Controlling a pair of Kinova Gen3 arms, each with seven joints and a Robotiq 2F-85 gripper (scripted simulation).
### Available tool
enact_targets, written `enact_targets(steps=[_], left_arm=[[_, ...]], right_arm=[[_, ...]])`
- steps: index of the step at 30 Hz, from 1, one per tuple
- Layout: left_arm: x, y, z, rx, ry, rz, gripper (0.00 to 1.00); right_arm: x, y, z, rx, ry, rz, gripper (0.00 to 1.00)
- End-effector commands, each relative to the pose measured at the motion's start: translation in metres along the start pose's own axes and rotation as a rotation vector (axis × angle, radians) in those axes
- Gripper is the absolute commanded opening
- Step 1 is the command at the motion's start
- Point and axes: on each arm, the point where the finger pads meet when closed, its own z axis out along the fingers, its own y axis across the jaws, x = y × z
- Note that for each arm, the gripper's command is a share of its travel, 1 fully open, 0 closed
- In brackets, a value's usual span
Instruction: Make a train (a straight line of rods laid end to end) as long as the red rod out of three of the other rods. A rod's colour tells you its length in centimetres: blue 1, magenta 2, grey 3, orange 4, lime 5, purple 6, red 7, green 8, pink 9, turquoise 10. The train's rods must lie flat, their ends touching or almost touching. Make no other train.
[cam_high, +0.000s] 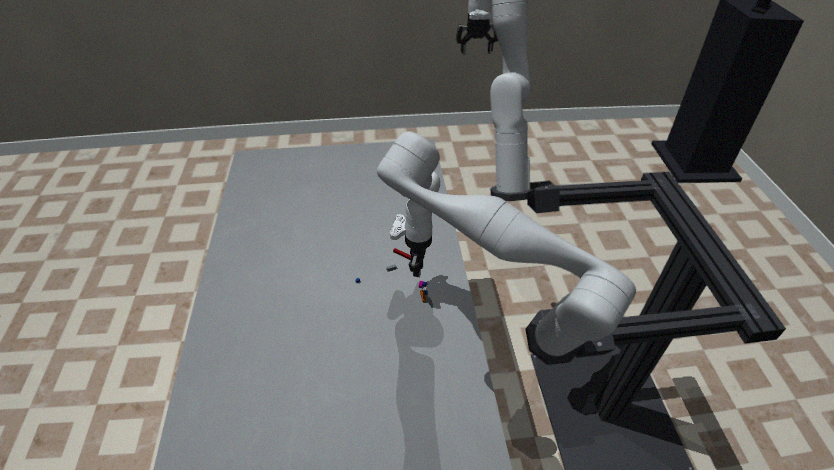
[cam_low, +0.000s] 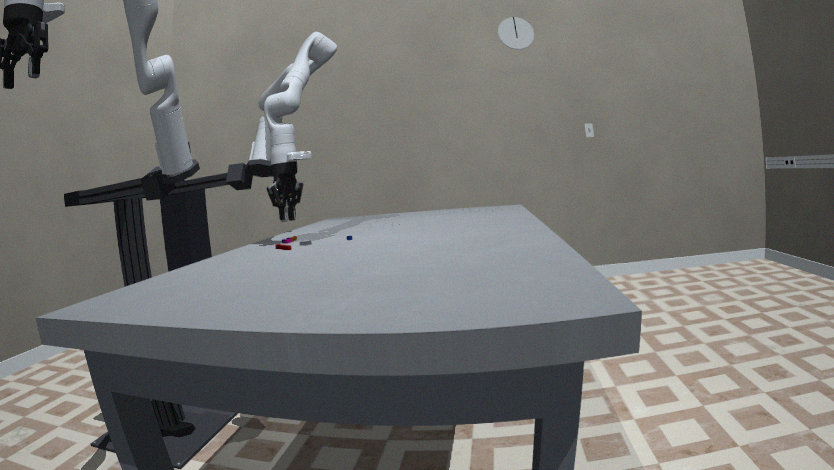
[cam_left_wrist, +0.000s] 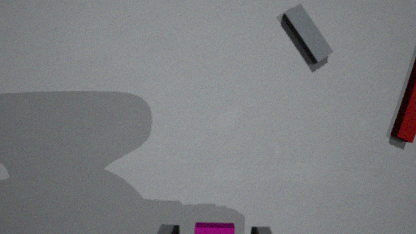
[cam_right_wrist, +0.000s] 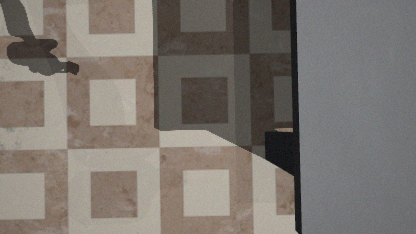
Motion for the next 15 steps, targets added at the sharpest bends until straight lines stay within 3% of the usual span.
enact_targets(steps=[1, 15], left_arm=[[0.001, 0.0, 0.003, -0.001, 0.001, 0.0, 0.376], [0.001, 0.0, 0.023, -0.001, 0.001, 0.0, 0.376]], right_arm=[[0.0, 0.0, -0.001, 0.0, -0.001, 0.0, 1.0], [0.0, 0.0, -0.001, 0.0, -0.001, 0.0, 1.0]])
